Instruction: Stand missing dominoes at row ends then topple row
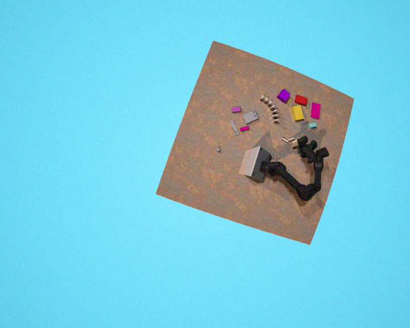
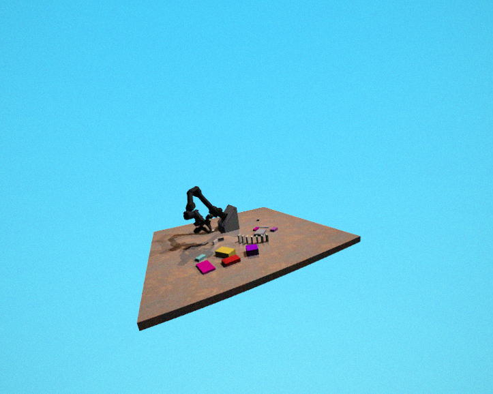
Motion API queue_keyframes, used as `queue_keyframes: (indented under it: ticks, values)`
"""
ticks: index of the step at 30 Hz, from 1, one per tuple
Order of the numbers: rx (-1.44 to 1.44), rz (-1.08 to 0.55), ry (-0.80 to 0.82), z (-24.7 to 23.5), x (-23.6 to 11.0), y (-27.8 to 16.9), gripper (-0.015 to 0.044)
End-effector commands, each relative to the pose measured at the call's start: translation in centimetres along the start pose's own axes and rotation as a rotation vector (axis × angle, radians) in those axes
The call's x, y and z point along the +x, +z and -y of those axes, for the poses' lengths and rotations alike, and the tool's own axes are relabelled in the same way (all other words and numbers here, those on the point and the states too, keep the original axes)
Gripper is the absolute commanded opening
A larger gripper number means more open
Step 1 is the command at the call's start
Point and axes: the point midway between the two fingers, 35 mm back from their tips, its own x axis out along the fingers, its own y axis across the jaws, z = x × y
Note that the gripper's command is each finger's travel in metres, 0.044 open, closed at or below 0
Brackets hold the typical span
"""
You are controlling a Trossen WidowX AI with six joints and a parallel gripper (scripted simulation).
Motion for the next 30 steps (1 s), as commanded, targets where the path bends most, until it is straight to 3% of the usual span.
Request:
queue_keyframes:
  ticks: [1, 30]
  values:
    - [0.005, 0.072, 0.032, 0.4, 0.1, 0.3, 0.0107]
    - [-0.279, 0.685, 0.086, 3.7, -4.0, 2.3, 0.0107]
